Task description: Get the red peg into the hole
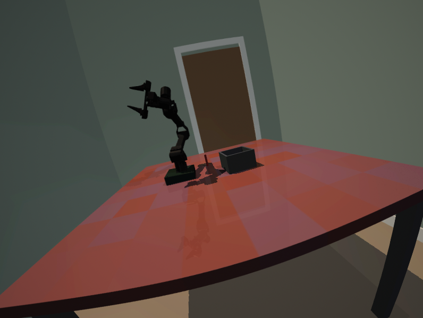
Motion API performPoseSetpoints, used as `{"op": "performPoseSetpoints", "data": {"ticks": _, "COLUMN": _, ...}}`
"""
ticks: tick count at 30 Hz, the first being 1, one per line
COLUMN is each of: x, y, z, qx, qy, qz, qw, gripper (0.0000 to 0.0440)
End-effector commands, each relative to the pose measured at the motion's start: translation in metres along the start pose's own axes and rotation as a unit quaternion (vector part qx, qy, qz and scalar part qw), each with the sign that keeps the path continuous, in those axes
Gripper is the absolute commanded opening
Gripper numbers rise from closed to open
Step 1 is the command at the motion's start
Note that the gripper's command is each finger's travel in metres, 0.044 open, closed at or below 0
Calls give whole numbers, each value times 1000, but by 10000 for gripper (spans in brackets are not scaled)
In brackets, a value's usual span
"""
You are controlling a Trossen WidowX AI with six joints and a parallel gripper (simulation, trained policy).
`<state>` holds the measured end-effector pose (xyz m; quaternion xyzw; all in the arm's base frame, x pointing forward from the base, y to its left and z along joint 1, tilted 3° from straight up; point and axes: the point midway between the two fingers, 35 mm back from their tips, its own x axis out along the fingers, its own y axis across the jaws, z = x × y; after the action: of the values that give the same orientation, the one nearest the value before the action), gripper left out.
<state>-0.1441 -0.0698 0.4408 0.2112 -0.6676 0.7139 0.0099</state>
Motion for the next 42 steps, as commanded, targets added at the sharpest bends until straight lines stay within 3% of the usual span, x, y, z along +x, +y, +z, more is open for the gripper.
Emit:
{"op": "performPoseSetpoints", "data": {"ticks": 1, "x": 1, "y": 10, "z": 26, "qx": 21, "qy": -52, "qz": 23, "qw": 998, "gripper": 440}}
{"op": "performPoseSetpoints", "data": {"ticks": 10, "x": -16, "y": 33, "z": 88, "qx": 75, "qy": -178, "qz": 91, "qw": 977, "gripper": 440}}
{"op": "performPoseSetpoints", "data": {"ticks": 20, "x": -59, "y": 54, "z": 146, "qx": 129, "qy": -305, "qz": 178, "qw": 927, "gripper": 440}}
{"op": "performPoseSetpoints", "data": {"ticks": 30, "x": -123, "y": 67, "z": 187, "qx": 171, "qy": -412, "qz": 277, "qw": 851, "gripper": 440}}
{"op": "performPoseSetpoints", "data": {"ticks": 42, "x": -214, "y": 77, "z": 203, "qx": 199, "qy": -501, "qz": 412, "qw": 734, "gripper": 440}}
